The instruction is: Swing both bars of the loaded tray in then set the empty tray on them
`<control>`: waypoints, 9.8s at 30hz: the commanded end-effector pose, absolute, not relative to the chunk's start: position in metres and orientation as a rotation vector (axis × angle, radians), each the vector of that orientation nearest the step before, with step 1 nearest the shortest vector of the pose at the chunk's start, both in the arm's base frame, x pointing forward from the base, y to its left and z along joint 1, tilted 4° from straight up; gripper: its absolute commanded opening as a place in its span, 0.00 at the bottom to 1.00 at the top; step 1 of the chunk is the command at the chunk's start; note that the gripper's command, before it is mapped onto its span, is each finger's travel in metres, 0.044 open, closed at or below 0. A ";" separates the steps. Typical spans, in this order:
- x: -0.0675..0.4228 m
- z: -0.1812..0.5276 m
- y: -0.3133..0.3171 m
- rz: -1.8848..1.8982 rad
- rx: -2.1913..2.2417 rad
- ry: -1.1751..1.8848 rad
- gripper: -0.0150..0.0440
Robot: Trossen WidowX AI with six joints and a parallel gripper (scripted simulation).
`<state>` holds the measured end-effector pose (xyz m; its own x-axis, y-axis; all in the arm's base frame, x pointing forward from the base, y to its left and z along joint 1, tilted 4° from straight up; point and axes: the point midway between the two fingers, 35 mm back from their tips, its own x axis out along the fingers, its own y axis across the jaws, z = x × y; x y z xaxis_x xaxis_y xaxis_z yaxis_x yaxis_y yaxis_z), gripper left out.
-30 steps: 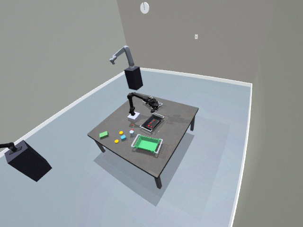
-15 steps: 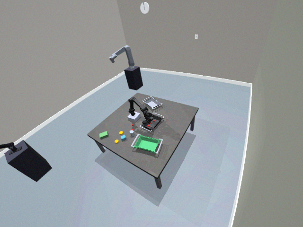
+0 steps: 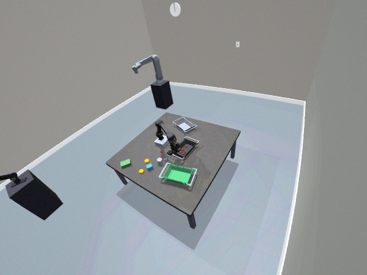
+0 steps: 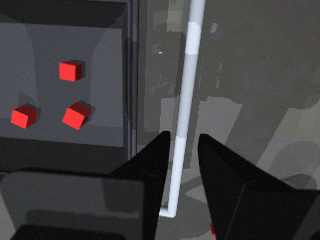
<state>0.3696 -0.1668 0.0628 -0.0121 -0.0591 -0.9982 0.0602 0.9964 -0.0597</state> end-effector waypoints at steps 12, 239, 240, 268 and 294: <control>0.365 0.006 -0.172 -0.097 -0.003 1.594 0.40; 0.385 0.045 0.100 -0.080 0.010 1.587 0.25; 0.385 0.045 0.100 -0.080 0.010 1.587 0.25; 0.385 0.045 0.100 -0.080 0.010 1.587 0.25; 0.385 0.103 0.107 -0.047 -0.019 1.594 1.00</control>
<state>0.3898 0.1041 0.1143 0.0060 -0.0367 -0.9993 0.0522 0.9980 -0.0363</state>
